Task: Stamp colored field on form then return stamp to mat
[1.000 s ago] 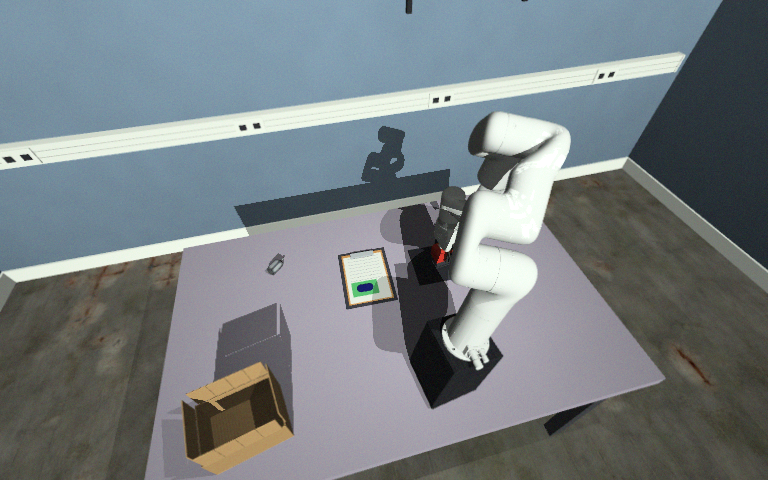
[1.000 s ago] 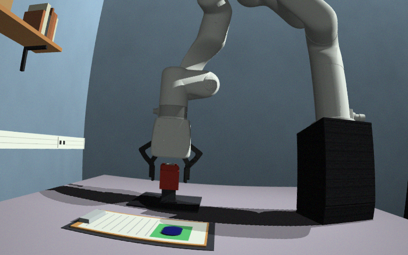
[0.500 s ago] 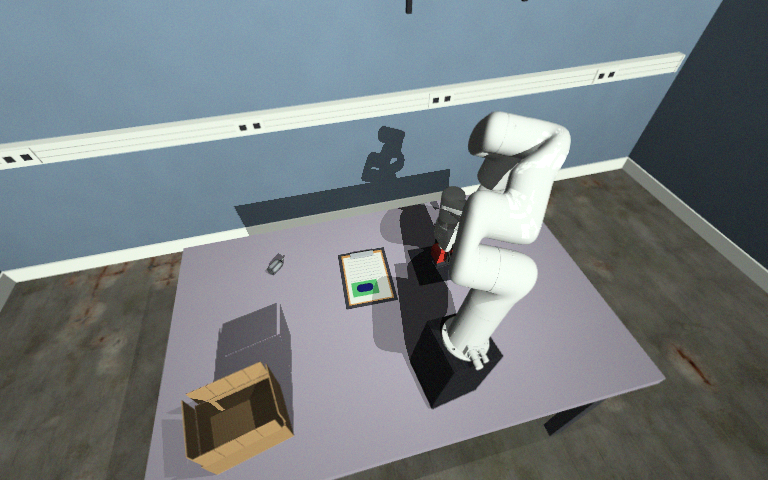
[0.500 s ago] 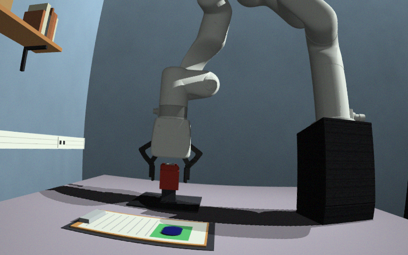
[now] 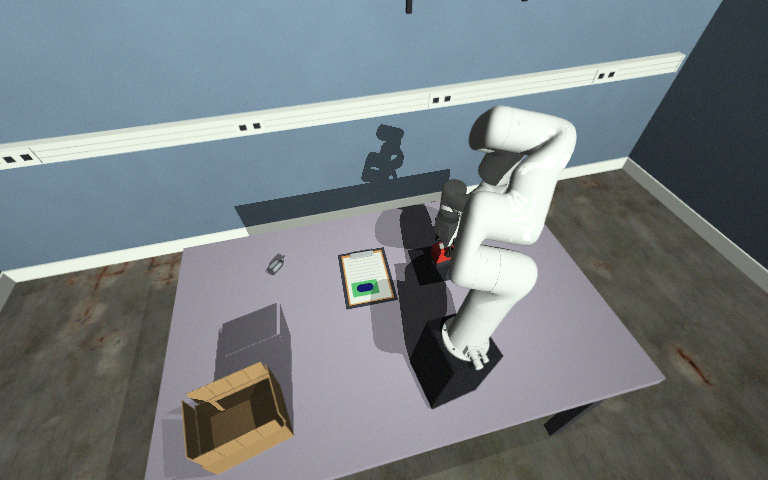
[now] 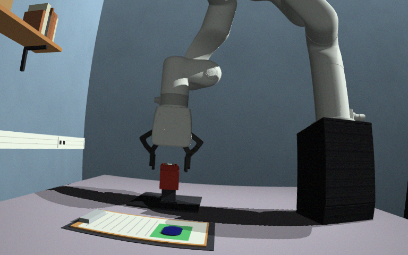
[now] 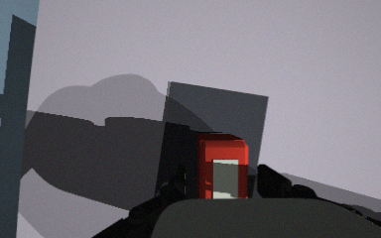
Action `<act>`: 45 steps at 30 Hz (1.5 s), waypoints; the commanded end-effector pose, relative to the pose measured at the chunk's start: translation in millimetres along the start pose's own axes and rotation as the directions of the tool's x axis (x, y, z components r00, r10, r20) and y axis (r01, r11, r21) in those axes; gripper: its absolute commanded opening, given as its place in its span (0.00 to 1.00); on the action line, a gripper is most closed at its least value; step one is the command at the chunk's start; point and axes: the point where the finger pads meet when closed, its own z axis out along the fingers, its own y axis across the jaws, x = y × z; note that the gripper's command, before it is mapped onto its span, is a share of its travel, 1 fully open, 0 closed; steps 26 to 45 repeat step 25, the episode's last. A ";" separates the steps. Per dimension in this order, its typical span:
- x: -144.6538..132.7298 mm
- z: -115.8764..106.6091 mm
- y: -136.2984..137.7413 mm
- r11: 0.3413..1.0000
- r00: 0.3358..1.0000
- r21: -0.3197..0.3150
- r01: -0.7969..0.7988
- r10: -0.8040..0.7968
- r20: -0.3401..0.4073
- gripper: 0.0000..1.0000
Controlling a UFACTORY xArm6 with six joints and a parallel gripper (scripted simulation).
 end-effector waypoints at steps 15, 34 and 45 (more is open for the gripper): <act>1.2 -61.9 -1.4 1.000 1.000 -0.001 0.001 -0.001 0.003 0.91; 1.2 -61.9 -1.4 1.000 1.000 -0.001 0.001 -0.001 0.003 0.91; 1.2 -61.9 -1.4 1.000 1.000 -0.001 0.001 -0.001 0.003 0.91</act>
